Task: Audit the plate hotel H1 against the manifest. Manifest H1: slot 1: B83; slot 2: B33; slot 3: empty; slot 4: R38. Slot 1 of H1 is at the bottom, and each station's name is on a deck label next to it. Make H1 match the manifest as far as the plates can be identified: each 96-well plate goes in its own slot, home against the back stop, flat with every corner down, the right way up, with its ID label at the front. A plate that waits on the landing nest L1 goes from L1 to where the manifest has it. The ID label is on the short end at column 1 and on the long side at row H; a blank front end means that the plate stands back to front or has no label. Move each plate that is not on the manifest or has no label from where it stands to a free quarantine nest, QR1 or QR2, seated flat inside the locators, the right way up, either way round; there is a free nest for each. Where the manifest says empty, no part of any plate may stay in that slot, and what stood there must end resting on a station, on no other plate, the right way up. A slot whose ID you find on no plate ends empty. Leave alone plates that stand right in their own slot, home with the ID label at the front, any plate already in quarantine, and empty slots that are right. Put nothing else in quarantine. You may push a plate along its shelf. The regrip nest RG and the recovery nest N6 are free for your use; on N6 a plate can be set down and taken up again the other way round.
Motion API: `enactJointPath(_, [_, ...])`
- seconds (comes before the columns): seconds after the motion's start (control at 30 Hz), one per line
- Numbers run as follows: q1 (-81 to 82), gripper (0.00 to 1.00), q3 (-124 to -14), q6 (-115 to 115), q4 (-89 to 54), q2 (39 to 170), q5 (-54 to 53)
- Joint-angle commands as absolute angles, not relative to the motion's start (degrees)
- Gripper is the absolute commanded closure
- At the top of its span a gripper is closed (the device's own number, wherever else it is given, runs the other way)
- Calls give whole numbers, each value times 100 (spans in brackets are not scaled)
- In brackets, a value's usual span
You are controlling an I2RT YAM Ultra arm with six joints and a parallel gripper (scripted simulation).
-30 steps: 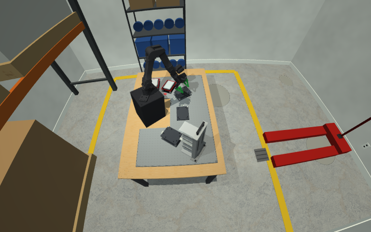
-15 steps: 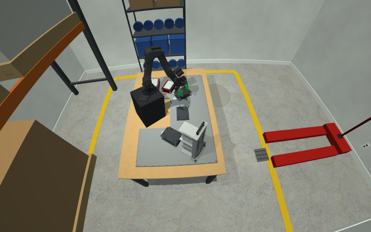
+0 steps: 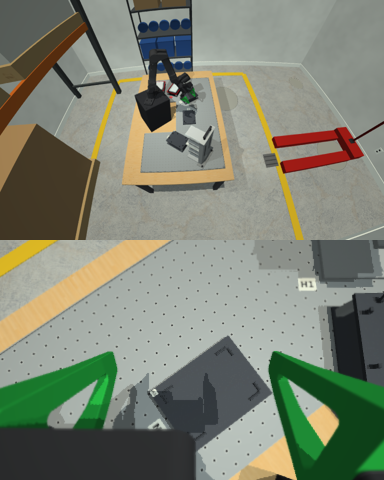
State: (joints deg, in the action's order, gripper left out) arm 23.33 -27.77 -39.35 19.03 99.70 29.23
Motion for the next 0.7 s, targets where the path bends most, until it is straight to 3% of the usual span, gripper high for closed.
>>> enactJointPath(0.0, [2076,0,-2630,-3579,2254,9800,2757])
enactJointPath(0.67, [631,0,-2310,-2413,3039,9969,1787])
